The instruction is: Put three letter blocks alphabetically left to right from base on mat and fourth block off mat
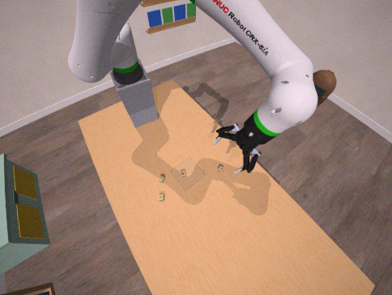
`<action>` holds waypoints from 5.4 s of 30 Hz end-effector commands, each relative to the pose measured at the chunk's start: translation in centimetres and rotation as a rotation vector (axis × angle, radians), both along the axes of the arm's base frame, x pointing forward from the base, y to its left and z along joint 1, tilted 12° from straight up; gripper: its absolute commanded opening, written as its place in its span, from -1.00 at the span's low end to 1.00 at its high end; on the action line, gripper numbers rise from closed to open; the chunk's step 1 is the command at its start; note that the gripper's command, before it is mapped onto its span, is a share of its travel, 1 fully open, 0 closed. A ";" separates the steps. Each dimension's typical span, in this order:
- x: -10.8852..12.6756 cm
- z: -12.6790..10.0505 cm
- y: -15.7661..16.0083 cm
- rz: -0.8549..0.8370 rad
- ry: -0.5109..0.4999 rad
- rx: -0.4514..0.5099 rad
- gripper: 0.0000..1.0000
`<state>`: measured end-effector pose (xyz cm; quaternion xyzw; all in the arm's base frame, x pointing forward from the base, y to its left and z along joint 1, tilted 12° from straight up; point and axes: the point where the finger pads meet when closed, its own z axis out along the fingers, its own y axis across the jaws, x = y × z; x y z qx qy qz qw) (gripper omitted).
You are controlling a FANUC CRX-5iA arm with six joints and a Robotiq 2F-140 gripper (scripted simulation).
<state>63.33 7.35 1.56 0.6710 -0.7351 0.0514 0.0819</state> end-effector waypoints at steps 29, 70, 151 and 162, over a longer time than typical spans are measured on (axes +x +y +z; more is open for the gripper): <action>-5.6 14.8 -4.1 0.867 0.101 0.133 1.00; -10.8 20.1 -8.3 1.297 0.117 0.157 1.00; -9.8 -16.8 -14.3 -0.778 -0.166 -0.122 1.00; -10.0 -17.3 -14.3 -0.807 -0.172 -0.125 1.00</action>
